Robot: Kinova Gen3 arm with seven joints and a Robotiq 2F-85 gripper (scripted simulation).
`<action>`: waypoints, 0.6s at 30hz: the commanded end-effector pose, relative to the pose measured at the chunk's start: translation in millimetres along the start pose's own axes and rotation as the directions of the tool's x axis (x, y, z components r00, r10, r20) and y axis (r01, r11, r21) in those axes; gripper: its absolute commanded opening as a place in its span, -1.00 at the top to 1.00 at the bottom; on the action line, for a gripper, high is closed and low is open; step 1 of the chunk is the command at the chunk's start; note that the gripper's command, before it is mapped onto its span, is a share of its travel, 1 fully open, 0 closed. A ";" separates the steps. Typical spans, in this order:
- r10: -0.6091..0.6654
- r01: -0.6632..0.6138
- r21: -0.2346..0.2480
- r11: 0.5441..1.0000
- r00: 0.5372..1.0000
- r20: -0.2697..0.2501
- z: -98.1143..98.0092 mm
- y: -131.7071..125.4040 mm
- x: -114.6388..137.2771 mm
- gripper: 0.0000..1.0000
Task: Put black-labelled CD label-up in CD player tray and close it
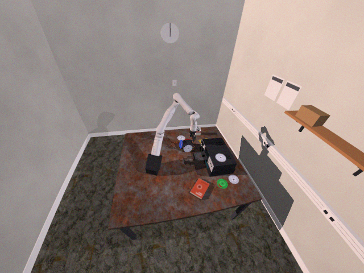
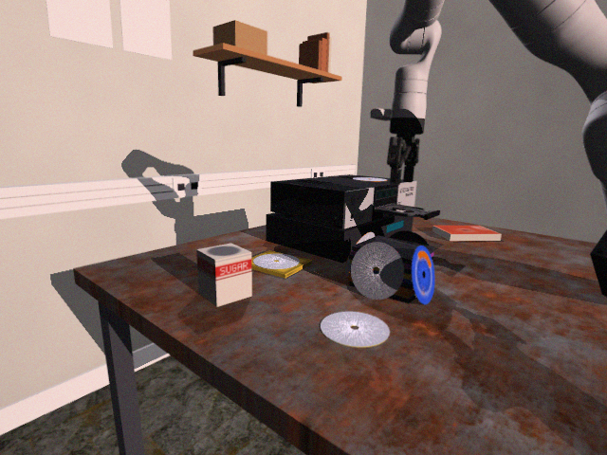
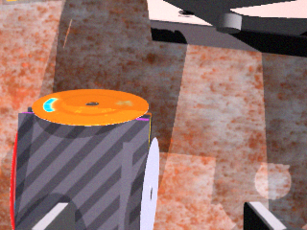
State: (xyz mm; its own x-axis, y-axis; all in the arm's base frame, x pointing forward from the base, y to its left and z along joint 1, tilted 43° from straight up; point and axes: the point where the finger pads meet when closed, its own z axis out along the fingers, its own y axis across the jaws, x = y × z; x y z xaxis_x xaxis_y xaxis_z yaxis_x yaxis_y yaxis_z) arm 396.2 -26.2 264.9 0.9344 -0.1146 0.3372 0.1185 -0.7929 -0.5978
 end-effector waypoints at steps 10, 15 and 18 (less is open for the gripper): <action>0.020 -0.020 0.001 1.000 1.000 0.000 3.4 -5.7 -9.8 -1.00; 0.026 -0.026 0.001 1.000 1.000 0.000 4.4 -6.9 -12.3 -1.00; 0.031 -0.031 0.001 1.000 1.000 0.001 5.3 -8.1 -14.7 -1.00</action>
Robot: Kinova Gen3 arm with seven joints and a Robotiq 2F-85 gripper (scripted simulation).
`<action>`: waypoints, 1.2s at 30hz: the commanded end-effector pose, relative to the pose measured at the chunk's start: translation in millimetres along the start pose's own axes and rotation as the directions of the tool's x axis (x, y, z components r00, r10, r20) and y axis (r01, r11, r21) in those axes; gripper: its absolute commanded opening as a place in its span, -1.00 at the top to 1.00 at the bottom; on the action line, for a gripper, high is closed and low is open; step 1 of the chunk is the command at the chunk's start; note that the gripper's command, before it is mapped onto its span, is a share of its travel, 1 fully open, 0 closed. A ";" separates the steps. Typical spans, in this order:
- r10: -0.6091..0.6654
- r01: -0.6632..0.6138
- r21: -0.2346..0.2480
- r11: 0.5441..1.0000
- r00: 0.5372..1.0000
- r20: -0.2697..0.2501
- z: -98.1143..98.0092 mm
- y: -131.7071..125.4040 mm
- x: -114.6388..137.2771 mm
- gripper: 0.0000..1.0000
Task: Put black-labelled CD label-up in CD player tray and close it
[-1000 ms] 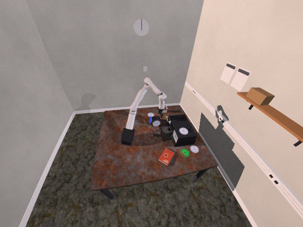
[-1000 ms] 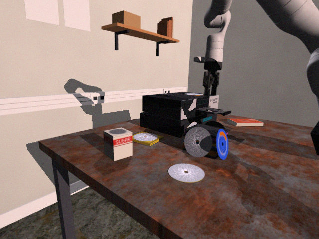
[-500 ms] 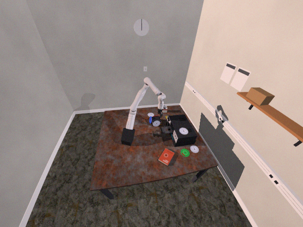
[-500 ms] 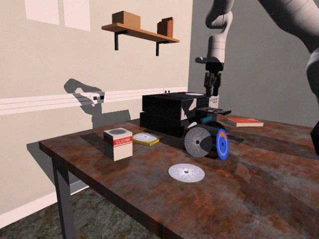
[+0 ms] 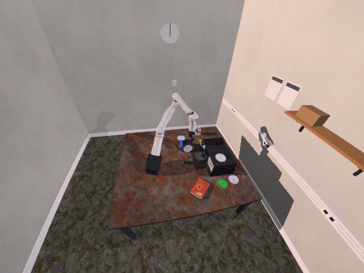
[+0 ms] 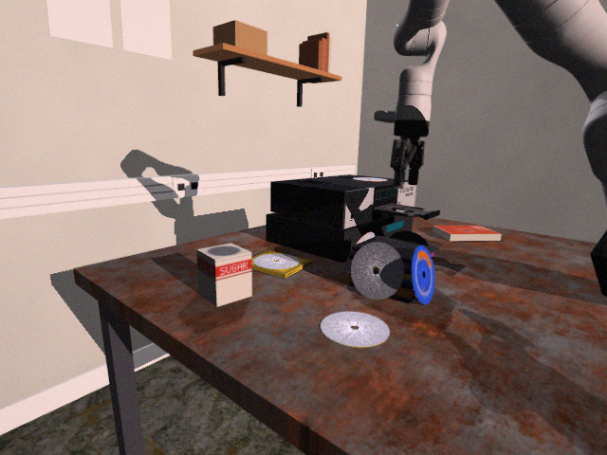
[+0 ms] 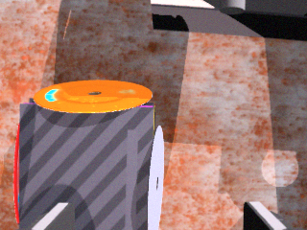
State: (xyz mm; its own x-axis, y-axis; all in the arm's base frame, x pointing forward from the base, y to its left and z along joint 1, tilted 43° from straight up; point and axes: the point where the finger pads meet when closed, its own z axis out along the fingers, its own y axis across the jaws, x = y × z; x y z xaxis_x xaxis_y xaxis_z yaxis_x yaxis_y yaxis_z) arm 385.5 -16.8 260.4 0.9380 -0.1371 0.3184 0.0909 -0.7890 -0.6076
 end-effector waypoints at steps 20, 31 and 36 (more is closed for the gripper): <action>0.023 -0.023 0.001 1.000 1.000 0.001 3.9 -6.2 -11.9 -1.00; 0.032 -0.032 0.000 0.999 0.999 0.001 5.5 -7.9 -16.1 -1.00; 0.036 -0.036 0.000 0.999 0.999 0.002 6.3 -8.7 -18.1 -1.00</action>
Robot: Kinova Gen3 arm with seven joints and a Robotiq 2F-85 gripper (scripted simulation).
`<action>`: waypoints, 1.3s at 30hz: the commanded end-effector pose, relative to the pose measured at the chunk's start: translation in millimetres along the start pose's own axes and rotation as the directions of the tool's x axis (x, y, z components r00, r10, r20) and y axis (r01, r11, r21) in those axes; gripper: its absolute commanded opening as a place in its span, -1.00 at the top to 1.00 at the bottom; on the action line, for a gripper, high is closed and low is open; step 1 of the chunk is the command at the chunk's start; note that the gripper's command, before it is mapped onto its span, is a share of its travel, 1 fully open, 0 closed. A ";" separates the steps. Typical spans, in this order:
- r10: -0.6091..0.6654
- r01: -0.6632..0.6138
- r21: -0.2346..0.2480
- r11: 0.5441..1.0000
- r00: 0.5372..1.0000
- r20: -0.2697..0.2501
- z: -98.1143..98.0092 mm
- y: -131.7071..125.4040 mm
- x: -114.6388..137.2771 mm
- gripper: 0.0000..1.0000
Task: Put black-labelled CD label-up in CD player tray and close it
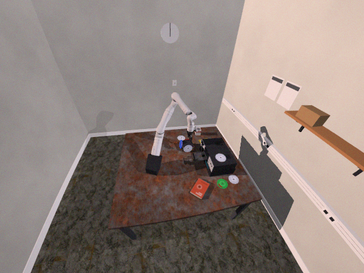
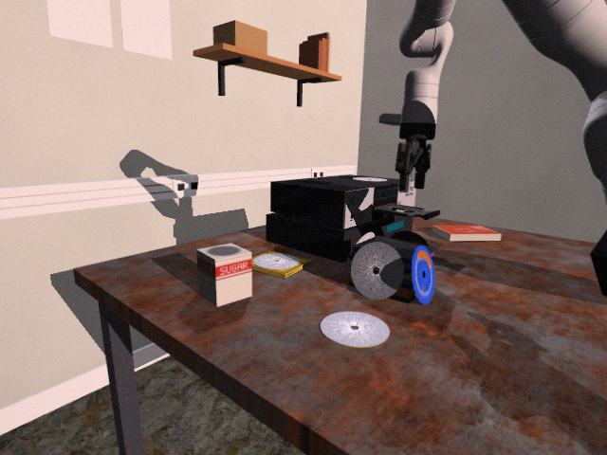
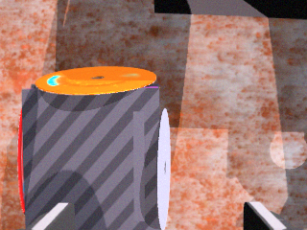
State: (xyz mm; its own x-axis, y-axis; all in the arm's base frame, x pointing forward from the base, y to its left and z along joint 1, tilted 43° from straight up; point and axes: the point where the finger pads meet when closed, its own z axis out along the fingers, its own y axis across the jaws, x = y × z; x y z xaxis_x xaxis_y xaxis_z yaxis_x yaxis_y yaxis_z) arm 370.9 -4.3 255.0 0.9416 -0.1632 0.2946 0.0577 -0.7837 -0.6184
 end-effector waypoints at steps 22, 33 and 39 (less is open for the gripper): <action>0.009 -0.009 0.000 1.000 1.000 0.000 1.2 -2.2 -4.8 -1.00; 0.009 -0.009 0.000 1.000 1.000 0.000 1.2 -2.2 -4.8 -1.00; 0.009 -0.009 0.000 1.000 1.000 0.000 1.2 -2.2 -4.8 -1.00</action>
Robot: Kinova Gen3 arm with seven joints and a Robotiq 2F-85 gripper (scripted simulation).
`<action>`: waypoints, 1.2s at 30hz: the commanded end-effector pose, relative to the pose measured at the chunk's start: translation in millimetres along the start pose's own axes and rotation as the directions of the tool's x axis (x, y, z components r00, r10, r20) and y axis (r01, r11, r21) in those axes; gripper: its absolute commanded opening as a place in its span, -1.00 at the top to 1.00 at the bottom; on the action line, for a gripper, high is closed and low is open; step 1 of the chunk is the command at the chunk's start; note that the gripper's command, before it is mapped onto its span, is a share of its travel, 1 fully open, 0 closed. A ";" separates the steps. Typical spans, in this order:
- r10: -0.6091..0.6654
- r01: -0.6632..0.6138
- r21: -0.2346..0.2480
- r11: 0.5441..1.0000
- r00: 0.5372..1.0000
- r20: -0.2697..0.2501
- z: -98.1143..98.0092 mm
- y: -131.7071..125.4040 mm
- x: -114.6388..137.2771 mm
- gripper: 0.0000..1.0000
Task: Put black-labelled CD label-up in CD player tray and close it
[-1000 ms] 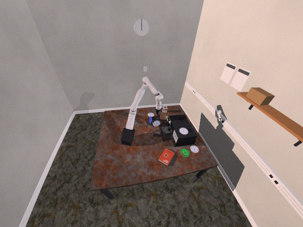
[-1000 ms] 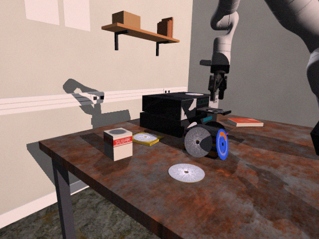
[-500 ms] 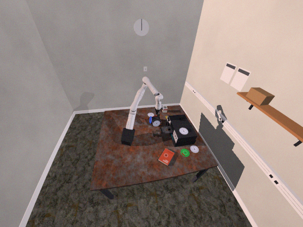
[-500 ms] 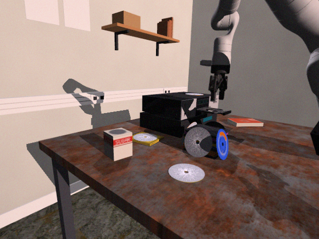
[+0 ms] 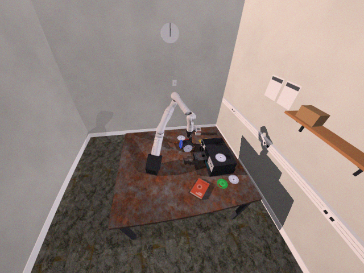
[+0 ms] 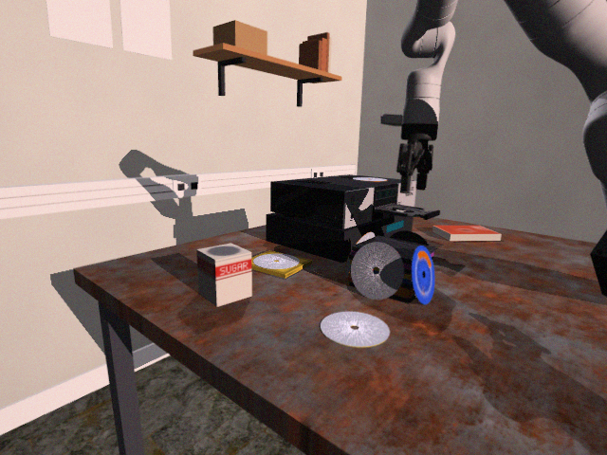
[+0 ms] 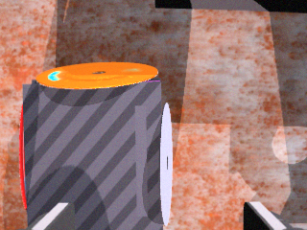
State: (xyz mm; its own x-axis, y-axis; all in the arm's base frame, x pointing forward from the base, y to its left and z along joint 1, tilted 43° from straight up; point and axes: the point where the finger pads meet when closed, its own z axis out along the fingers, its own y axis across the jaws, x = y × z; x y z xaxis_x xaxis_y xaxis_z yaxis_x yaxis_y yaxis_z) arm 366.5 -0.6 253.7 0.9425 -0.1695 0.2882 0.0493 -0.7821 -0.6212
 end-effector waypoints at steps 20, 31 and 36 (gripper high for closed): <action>0.000 0.000 -0.001 1.000 1.000 -0.001 -0.4 0.2 0.3 0.68; 0.000 0.000 -0.031 1.000 1.000 -0.001 19.4 -0.4 0.5 0.68; -0.001 0.001 -0.048 0.999 1.000 -0.001 30.7 -0.8 0.6 0.68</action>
State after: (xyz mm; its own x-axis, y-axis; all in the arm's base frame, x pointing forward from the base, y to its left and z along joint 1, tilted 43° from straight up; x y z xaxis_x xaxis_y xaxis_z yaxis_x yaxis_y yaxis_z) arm 377.5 11.8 234.5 0.9390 -0.1807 0.2926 0.0269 -0.8096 -0.5863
